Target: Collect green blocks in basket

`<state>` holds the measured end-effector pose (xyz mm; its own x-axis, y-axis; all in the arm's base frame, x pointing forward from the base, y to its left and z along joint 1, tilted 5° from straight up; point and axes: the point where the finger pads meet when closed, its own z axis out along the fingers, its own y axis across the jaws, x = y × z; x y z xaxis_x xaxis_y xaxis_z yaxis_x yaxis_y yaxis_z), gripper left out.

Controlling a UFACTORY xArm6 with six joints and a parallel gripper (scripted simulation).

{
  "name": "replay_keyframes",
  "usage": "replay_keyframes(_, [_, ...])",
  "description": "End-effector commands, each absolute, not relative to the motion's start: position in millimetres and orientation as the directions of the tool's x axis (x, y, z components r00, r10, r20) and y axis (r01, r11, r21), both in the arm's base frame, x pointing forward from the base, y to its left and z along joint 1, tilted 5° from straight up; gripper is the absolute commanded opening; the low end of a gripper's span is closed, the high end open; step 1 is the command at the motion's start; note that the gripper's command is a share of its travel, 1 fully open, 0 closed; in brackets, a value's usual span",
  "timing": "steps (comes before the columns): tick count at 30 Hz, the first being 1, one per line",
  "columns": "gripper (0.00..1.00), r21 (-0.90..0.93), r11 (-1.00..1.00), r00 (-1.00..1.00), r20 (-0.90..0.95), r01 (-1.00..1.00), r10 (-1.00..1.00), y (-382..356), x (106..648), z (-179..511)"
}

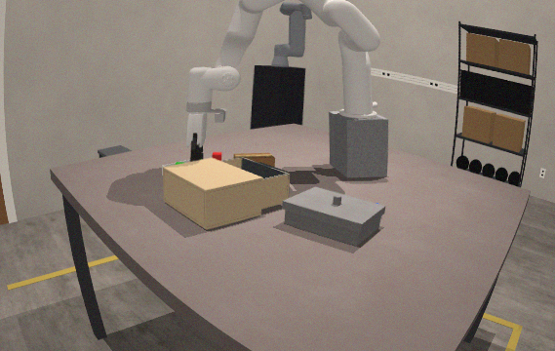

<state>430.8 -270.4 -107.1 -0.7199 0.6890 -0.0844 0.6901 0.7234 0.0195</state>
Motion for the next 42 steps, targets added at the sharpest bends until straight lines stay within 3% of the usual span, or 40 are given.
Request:
replay_keyframes(1, [0.48,0.020,0.723,-0.720,-0.088,0.690,0.689,-271,432,-106])
replay_keyframes(28, [0.48,0.020,0.723,-0.720,-0.088,0.690,0.689,-271,432,-103])
replay_keyframes(42, [0.48,0.020,0.723,-0.720,-0.088,0.690,0.689,-269,429,-67])
